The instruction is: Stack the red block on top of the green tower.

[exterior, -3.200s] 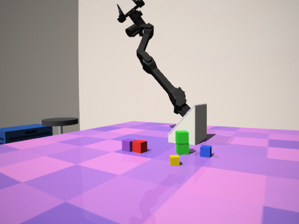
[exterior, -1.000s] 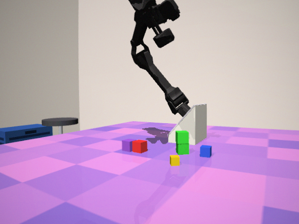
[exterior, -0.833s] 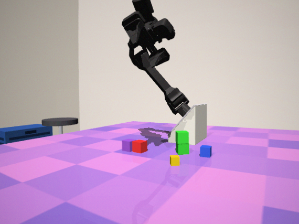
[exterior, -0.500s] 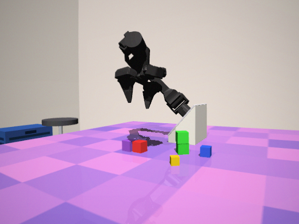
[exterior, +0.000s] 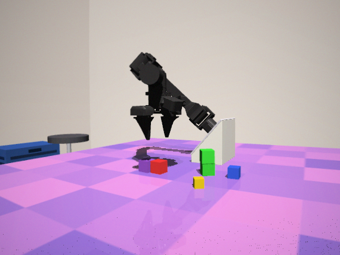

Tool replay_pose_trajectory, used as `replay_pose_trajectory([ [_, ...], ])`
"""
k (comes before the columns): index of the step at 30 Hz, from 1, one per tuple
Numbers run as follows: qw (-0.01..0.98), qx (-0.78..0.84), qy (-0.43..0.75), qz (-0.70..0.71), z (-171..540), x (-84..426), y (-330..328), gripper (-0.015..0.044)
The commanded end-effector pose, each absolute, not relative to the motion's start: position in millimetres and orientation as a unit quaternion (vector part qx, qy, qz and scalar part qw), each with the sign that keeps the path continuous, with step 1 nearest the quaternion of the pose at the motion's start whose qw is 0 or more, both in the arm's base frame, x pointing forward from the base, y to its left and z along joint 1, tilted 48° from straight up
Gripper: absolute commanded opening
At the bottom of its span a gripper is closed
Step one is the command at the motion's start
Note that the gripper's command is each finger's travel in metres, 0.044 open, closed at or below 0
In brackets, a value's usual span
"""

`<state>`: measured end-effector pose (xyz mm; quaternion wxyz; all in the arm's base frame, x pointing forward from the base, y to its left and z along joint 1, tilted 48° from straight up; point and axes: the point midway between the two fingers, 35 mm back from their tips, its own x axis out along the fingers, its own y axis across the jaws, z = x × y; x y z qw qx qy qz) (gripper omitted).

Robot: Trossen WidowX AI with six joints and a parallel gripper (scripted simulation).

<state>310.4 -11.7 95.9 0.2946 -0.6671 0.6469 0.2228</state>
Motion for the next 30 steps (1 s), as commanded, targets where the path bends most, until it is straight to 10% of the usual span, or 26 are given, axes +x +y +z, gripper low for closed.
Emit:
replay_pose_trajectory([
  [1, 0.288, -0.665, 0.651, 0.225, 85, 311, -23, 0.0440],
  [30, 0.287, -0.666, 0.652, 0.223, 39, 315, -72, 0.0440],
])
